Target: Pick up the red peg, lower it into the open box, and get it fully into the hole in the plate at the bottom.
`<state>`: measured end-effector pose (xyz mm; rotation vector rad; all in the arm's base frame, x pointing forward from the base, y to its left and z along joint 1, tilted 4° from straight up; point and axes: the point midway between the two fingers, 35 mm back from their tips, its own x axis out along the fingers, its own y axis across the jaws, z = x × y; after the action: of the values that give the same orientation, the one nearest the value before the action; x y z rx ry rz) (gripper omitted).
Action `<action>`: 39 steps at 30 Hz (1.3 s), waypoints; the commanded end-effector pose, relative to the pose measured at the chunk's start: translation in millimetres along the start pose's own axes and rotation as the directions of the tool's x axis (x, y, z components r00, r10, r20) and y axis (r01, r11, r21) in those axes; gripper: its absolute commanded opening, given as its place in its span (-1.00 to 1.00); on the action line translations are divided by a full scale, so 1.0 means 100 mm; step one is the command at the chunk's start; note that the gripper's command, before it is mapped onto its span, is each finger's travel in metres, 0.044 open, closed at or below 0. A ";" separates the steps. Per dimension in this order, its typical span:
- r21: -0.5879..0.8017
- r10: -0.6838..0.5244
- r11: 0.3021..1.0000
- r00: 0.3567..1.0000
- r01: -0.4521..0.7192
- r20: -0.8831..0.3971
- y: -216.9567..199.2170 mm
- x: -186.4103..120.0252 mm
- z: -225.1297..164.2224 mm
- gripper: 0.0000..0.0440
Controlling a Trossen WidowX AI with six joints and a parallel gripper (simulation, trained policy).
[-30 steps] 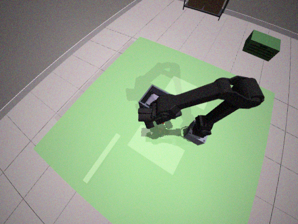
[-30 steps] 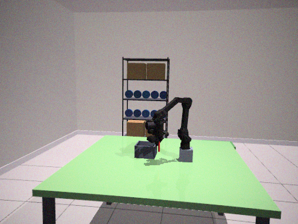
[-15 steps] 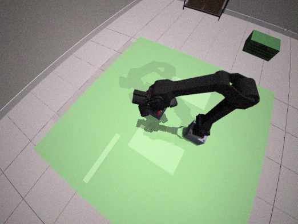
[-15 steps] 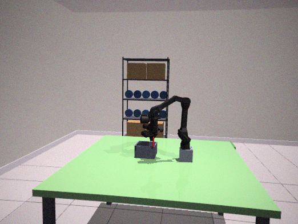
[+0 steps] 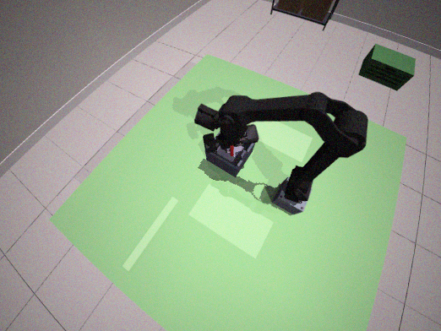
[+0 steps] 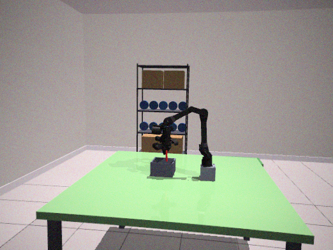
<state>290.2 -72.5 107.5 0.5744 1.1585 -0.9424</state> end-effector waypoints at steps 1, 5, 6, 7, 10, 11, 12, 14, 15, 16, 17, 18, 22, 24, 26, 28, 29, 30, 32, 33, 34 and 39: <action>0.020 -0.001 1.000 1.000 0.001 -0.015 0.00 0.09 0.11 -1.00; 0.049 -0.001 0.999 1.000 0.003 -0.028 -0.02 0.19 0.24 -1.00; 0.055 -0.001 0.998 0.999 0.003 -0.032 -0.03 0.21 0.26 -1.00; 0.061 -0.001 0.998 0.999 0.003 -0.036 -0.03 0.24 0.28 -1.00; 0.077 -0.001 0.997 0.999 0.004 -0.049 -0.03 0.34 0.34 -1.00; 0.081 0.000 0.997 0.999 0.005 -0.053 -0.03 0.38 0.35 -1.00; 0.086 0.000 0.996 0.998 0.005 -0.058 -0.03 0.41 0.36 -1.00; 0.092 0.000 0.996 0.998 0.006 -0.069 -0.03 0.49 0.38 -0.99; 0.094 -0.001 0.996 0.997 0.008 -0.074 -0.03 0.53 0.38 -0.96; 0.094 -0.002 0.996 0.997 0.009 -0.079 -0.03 0.57 0.38 -0.90; 0.093 -0.003 0.996 0.996 0.011 -0.085 -0.03 0.61 0.38 -0.80; 0.091 -0.004 0.996 0.996 0.013 -0.091 -0.03 0.65 0.38 -0.69; 0.057 -0.031 0.998 0.992 0.038 -0.120 -0.06 0.79 0.36 -0.41; 0.052 -0.032 0.998 0.992 0.039 -0.124 -0.04 0.83 0.38 -0.38; 0.049 -0.028 0.998 0.992 0.034 -0.121 -0.01 0.86 0.43 -0.18; 0.046 -0.023 0.999 0.993 0.029 -0.118 0.01 0.89 0.47 0.04; 0.044 -0.021 0.999 0.993 0.027 -0.116 0.02 0.90 0.50 0.16; 0.042 -0.019 0.999 0.993 0.024 -0.115 0.03 0.91 0.52 0.27; 0.038 -0.016 0.999 0.994 0.020 -0.111 0.04 0.92 0.56 0.49; 0.036 -0.014 0.999 0.994 0.018 -0.108 0.05 0.93 0.59 0.59; 0.037 -0.006 0.999 0.995 0.009 -0.099 0.07 0.93 0.62 0.71; 0.042 0.021 0.999 0.998 -0.019 -0.056 0.11 0.91 0.79 1.00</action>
<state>323.6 -143.1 41.8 0.6517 1.2830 -0.9562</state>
